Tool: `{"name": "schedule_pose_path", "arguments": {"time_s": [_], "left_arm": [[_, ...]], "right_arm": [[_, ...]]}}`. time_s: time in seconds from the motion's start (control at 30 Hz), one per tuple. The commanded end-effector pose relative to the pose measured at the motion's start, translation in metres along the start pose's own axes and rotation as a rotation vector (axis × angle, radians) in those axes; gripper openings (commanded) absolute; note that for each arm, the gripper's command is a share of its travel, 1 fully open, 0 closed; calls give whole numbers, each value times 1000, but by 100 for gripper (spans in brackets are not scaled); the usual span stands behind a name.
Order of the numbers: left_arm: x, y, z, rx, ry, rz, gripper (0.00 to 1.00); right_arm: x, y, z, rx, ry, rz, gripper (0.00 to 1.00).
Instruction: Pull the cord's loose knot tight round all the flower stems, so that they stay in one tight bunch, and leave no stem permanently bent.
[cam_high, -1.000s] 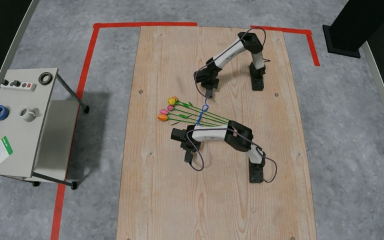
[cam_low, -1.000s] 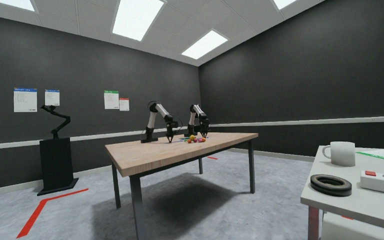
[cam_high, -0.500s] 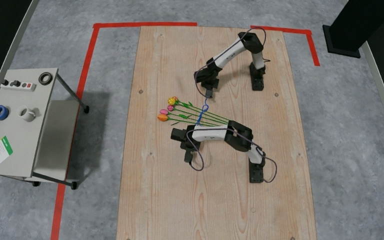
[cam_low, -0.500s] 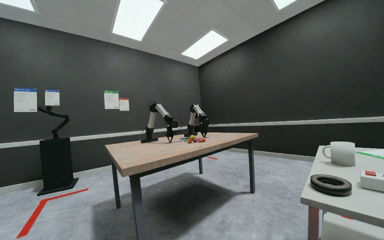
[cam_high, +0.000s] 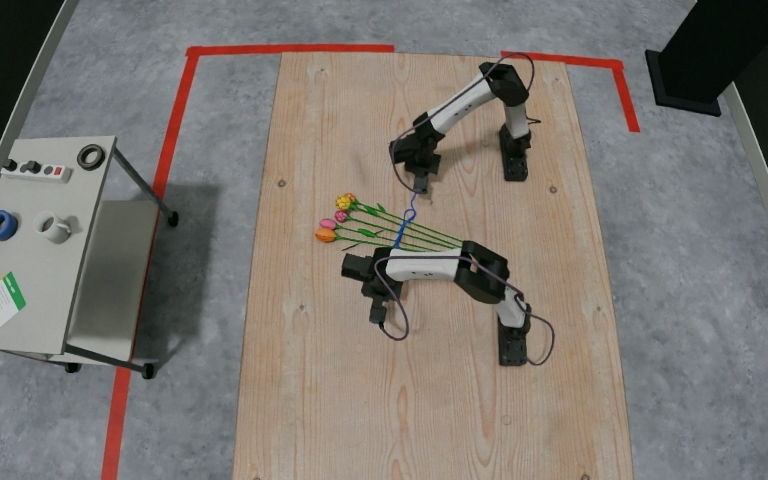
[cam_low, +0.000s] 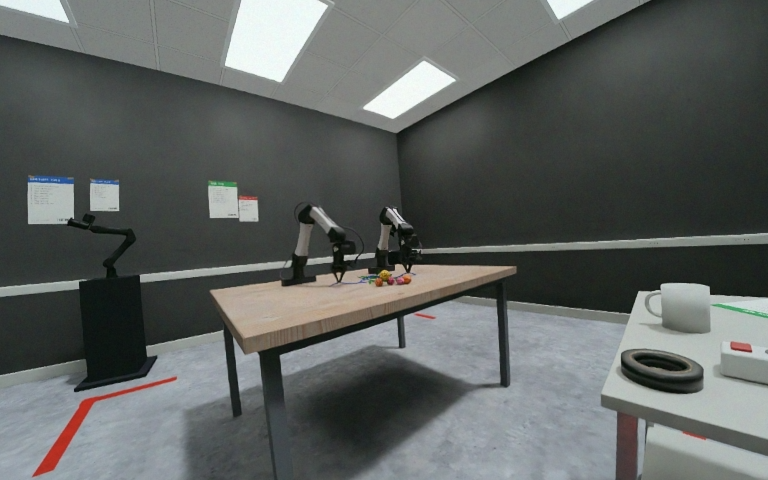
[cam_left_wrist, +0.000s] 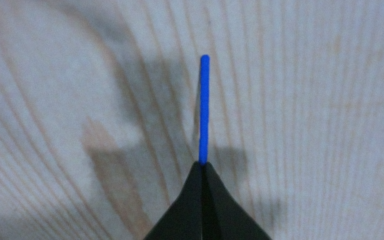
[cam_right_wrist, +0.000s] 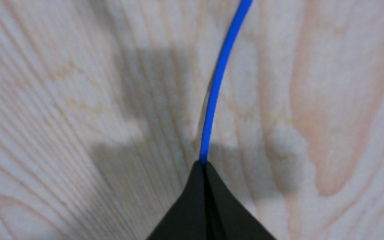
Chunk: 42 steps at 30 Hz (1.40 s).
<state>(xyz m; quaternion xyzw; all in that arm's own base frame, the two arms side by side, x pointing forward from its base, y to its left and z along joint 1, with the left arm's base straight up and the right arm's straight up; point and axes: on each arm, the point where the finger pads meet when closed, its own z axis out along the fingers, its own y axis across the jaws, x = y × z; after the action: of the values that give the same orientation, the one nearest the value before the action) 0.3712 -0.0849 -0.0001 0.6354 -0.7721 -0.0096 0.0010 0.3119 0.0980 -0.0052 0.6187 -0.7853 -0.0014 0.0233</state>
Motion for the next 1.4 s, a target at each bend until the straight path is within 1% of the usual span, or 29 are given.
{"name": "schedule_pose_path", "arguments": {"time_s": [0.0, 0.17, 0.23, 0.3, 0.33, 0.47, 0.5, 0.6, 0.67, 0.73, 0.8, 0.87, 1.07, 1.23, 1.37], "left_arm": [[1, -9, -46, 52, 11, 9, 0], [0, -6, -85, 52, 11, 8, 0], [0, -6, -94, 45, 11, 8, 0], [0, -6, -94, 45, 11, 8, 0], [0, -5, -96, 31, 11, 7, 0], [-1, -4, -125, 14, 10, 8, 0], [-1, -4, -129, 2, 10, 9, 0], [-2, -4, -154, 5, 10, 8, 0], [-2, -3, -180, 67, 12, 7, 0], [-2, -2, -208, 151, 14, 7, 0], [-2, -1, -222, 194, 15, 6, 0], [-2, -1, -222, 194, 15, 6, 0], [-3, 1, -257, 301, 18, 6, 0], [-3, 2, -274, 353, 20, 5, 0], [-3, 0, -274, 353, 20, 5, 0]], "right_arm": [[-8, -10, -51, 57, -48, -7, 0], [-5, -9, -89, 57, -48, -5, 0], [-4, -8, -101, 57, -48, -5, 0], [-4, -8, -101, 57, -48, -5, 0], [-4, -9, -108, 57, -48, -4, 0], [-2, -7, -144, 59, -49, -4, 0], [-2, -7, -149, 50, -44, -4, 0], [-2, -7, -167, 30, -32, -4, 0], [-1, -7, -181, 27, -30, -4, 0], [-1, -6, -207, 92, -69, -3, 0], [1, -4, -228, 151, -104, -3, 0], [1, -4, -228, 151, -104, -3, 0], [3, -2, -264, 255, -166, -1, 0], [4, 0, -283, 309, -199, 0, 0], [4, -2, -284, 310, -199, 0, 0]]}}
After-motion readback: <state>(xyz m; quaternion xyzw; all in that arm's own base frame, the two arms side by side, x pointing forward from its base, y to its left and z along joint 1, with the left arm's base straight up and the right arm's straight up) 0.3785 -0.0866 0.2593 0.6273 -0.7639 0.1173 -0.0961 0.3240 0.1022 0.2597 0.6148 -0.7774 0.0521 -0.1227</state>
